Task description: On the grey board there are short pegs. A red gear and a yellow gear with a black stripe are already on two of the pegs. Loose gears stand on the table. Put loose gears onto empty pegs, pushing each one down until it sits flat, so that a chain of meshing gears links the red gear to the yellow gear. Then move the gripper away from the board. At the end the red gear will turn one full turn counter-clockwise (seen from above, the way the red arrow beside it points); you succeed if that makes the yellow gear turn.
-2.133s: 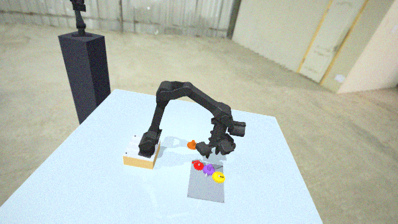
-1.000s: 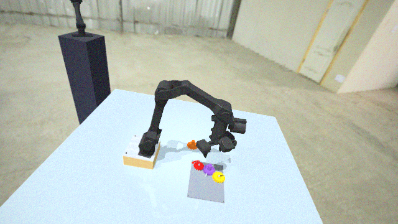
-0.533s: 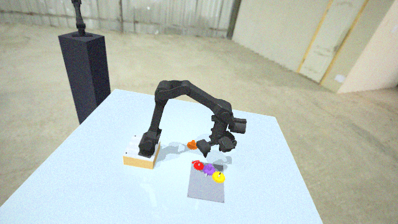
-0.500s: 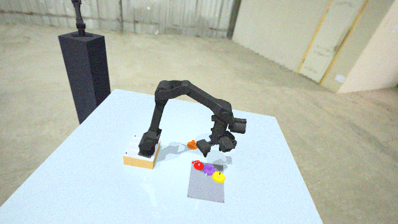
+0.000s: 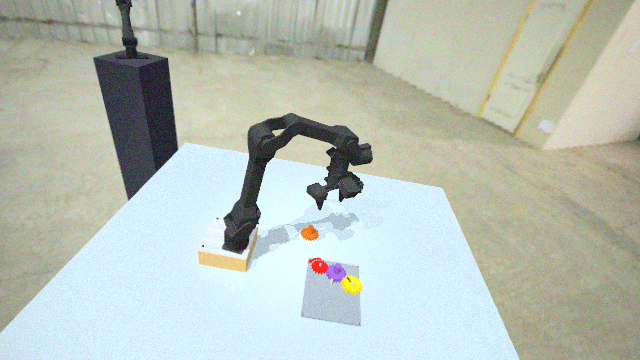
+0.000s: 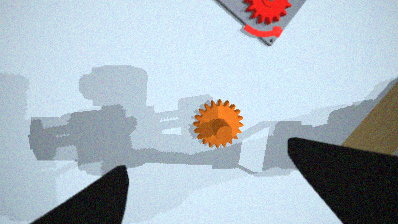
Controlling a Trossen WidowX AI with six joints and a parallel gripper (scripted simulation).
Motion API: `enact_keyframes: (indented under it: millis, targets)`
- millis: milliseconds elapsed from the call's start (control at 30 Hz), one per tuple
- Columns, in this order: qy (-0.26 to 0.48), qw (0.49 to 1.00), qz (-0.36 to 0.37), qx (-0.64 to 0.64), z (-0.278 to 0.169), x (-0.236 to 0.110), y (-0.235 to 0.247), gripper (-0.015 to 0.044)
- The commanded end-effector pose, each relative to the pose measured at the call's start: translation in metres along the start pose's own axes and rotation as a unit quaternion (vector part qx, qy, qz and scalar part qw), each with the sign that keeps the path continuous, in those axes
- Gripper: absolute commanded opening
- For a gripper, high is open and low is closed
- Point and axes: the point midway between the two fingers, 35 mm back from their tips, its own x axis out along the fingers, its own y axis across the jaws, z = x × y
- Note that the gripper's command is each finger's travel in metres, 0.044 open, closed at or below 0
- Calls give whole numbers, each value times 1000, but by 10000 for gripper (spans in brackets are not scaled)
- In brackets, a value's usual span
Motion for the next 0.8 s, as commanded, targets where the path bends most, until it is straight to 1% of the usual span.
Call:
enact_keyframes:
  millis: [0, 100, 167, 767]
  targets:
    - [0, 1000, -2, 14, -45, -7, 6, 440]
    - [2, 999, -4, 33, -88, -14, 5, 440]
    - [2, 999, -5, 41, -105, -17, 3, 440]
    - [2, 999, -5, 42, -107, -17, 3, 440]
